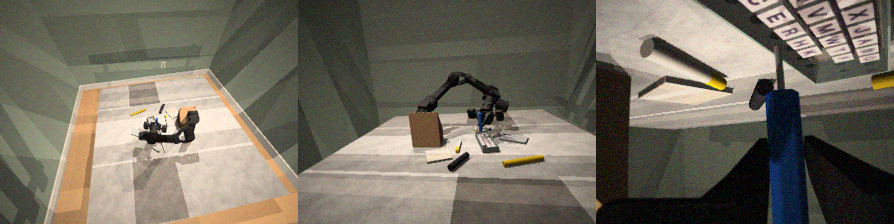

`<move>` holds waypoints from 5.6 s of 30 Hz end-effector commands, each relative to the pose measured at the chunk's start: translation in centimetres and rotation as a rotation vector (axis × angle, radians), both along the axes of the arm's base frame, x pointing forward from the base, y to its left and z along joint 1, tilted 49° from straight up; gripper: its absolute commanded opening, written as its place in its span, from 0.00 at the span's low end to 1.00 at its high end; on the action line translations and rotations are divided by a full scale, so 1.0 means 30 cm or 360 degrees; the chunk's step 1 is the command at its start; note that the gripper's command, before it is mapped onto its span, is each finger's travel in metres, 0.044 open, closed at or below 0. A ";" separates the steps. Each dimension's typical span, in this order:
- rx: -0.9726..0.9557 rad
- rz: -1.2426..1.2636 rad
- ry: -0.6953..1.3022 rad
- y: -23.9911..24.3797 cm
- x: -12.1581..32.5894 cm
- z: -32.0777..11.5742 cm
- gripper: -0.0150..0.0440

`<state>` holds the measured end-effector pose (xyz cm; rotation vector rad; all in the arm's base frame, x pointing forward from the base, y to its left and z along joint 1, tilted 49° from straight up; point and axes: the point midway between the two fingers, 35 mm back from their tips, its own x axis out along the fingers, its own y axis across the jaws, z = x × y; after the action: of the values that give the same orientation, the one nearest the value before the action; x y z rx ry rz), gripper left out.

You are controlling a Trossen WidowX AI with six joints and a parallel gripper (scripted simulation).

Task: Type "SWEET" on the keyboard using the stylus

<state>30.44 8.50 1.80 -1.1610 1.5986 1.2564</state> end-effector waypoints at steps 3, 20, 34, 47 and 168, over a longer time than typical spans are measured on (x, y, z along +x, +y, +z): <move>0.0002 -0.0013 -0.0007 0.004 0.005 -0.003 0.39; 0.0002 -0.0013 -0.0007 0.008 0.004 -0.002 0.39; 0.0003 -0.0013 -0.0007 0.032 0.001 -0.022 0.39; 0.0003 -0.0013 -0.0007 0.046 -0.001 -0.034 0.39; -0.0002 -0.0014 -0.0011 -0.124 0.131 -0.171 0.39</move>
<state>34.26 5.79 -4.15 -1.1591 1.5971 1.2470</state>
